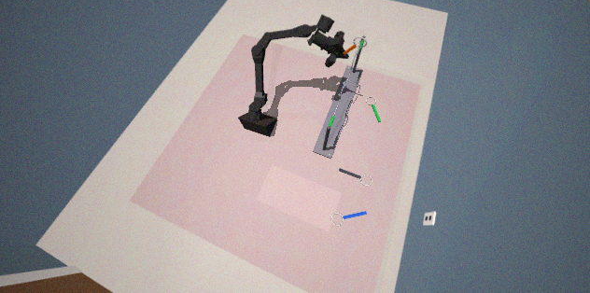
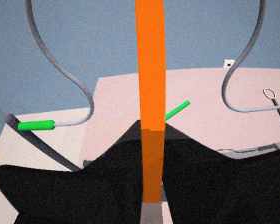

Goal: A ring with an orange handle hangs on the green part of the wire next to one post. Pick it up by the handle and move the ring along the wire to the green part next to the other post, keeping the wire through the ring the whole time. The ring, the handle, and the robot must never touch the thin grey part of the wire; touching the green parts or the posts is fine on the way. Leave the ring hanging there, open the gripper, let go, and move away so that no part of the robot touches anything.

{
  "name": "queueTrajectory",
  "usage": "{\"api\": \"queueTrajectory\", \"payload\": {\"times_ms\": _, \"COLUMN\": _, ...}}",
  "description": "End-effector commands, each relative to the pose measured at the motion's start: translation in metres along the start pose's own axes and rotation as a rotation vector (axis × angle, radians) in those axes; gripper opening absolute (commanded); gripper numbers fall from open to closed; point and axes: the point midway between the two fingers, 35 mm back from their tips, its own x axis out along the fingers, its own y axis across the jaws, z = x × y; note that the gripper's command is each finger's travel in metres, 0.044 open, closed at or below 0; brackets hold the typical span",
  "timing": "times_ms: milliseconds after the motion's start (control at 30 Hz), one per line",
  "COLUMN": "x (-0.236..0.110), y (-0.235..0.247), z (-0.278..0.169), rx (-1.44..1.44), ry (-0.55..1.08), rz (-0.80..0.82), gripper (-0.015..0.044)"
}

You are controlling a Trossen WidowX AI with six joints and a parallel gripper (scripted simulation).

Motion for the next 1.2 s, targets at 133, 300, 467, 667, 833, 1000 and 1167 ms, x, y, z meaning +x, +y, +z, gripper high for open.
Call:
{"api": "queueTrajectory", "payload": {"times_ms": 133, "x": -0.001, "y": 0.005, "z": 0.0, "rx": 0.109, "ry": -0.01, "rz": 0.068, "gripper": -0.015}}
{"api": "queueTrajectory", "payload": {"times_ms": 300, "x": -0.001, "y": 0.007, "z": 0.001, "rx": 0.169, "ry": -0.015, "rz": 0.105, "gripper": -0.015}}
{"api": "queueTrajectory", "payload": {"times_ms": 467, "x": -0.001, "y": 0.01, "z": 0.001, "rx": 0.23, "ry": -0.02, "rz": 0.141, "gripper": -0.015}}
{"api": "queueTrajectory", "payload": {"times_ms": 667, "x": -0.001, "y": 0.013, "z": 0.002, "rx": 0.303, "ry": -0.027, "rz": 0.185, "gripper": -0.015}}
{"api": "queueTrajectory", "payload": {"times_ms": 833, "x": -0.001, "y": 0.016, "z": 0.003, "rx": 0.364, "ry": -0.033, "rz": 0.222, "gripper": -0.015}}
{"api": "queueTrajectory", "payload": {"times_ms": 1000, "x": -0.002, "y": 0.018, "z": 0.004, "rx": 0.425, "ry": -0.039, "rz": 0.258, "gripper": -0.015}}
{"api": "queueTrajectory", "payload": {"times_ms": 1167, "x": -0.002, "y": 0.02, "z": 0.005, "rx": 0.486, "ry": -0.045, "rz": 0.294, "gripper": -0.015}}
